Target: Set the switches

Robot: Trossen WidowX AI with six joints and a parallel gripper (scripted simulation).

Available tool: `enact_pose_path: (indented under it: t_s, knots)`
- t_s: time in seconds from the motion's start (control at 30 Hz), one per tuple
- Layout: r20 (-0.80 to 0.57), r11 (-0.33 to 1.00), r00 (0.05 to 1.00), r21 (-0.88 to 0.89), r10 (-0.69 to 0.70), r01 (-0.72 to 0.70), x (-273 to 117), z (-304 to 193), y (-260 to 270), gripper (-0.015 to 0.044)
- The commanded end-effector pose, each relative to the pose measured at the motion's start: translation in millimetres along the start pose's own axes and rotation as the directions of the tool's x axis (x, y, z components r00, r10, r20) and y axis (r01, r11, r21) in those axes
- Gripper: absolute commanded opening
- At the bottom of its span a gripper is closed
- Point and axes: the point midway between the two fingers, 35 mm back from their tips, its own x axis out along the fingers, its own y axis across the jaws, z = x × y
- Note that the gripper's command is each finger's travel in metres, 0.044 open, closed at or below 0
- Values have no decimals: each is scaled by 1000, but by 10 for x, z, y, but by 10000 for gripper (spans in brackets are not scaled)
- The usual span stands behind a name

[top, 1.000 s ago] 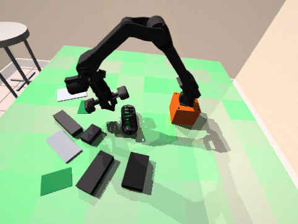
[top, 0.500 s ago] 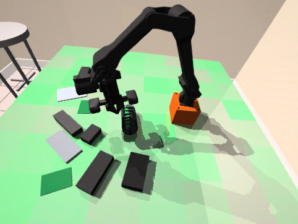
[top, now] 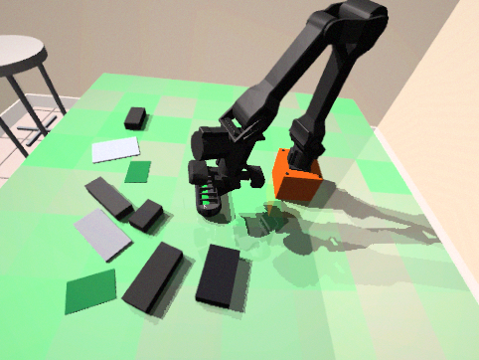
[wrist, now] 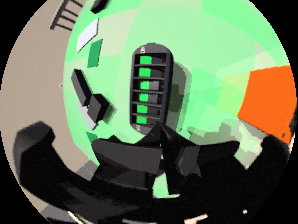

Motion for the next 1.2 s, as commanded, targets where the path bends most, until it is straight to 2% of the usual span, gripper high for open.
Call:
enact_pose_path:
  t_s: [0.0, 1.07, 1.17]
  knots:
    - [-32, 996, 996, 37, 78, -77, 24, -50, -266, 0]
    - [-19, 997, 997, 25, 78, -78, 17, -84, -273, 0]
    - [-1, 999, 999, 23, 48, -48, -9, -94, -194, 79]
